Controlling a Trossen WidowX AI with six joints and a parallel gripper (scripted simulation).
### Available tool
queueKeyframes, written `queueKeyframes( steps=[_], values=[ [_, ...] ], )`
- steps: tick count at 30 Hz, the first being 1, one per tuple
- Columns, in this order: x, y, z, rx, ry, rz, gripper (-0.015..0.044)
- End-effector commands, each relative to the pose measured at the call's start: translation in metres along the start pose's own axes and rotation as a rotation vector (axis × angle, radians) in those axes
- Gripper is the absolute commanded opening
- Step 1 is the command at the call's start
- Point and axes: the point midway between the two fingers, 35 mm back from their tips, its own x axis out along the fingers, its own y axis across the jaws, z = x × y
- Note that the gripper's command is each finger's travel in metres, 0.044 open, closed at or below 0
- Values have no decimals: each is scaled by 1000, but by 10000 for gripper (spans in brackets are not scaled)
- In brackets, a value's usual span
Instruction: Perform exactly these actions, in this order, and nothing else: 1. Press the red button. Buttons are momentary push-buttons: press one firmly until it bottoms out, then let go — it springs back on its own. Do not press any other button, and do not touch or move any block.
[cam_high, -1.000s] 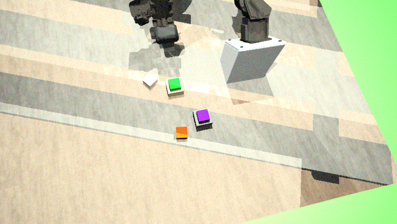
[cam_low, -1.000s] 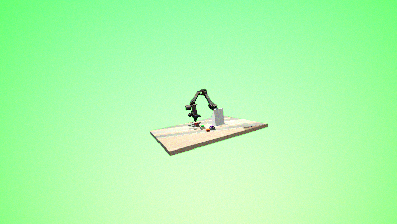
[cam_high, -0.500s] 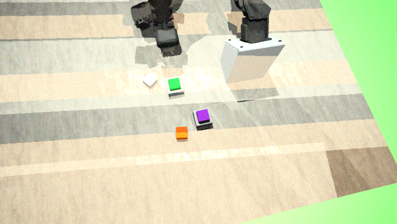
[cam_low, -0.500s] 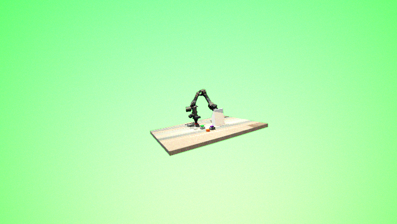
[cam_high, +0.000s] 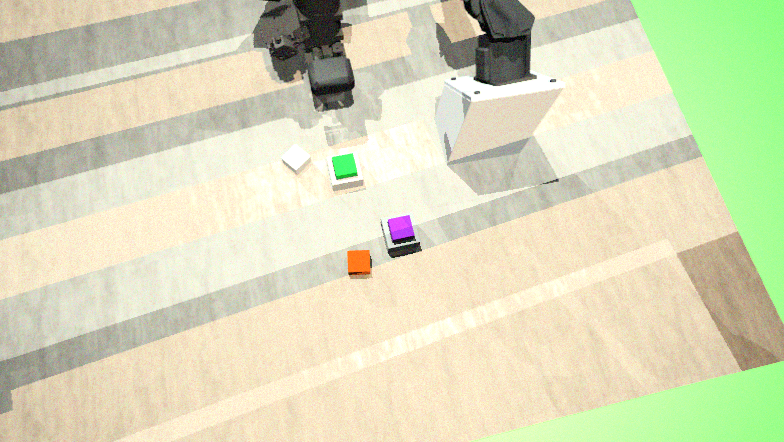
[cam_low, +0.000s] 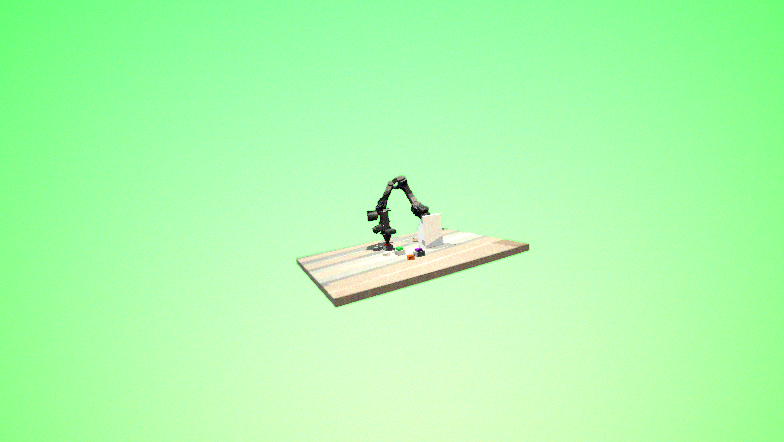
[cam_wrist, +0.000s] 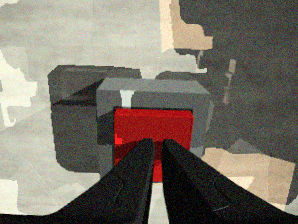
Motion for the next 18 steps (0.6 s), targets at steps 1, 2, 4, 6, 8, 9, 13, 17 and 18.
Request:
queueKeyframes(
  steps=[1, 2, 4, 6, 8, 9, 13, 17, 18],
  values=[
    [1, 2, -1, -7, 2, 6, 20],
    [1, 2, -1, -7, 2, 6, 20],
    [-2, 0, 0, 0, 0, 1, 20],
    [-16, 1, 0, -3, 1, 5, 20],
    [-30, 2, -1, -7, 2, 8, 20],
    [-31, 2, -1, -7, 2, 8, 20],
    [-32, 4, 1, -8, 0, 11, 46],
    [-47, 47, 30, -23, -26, 64, 151],
    [-52, 61, 37, -28, -30, 78, 178]
  ],
)
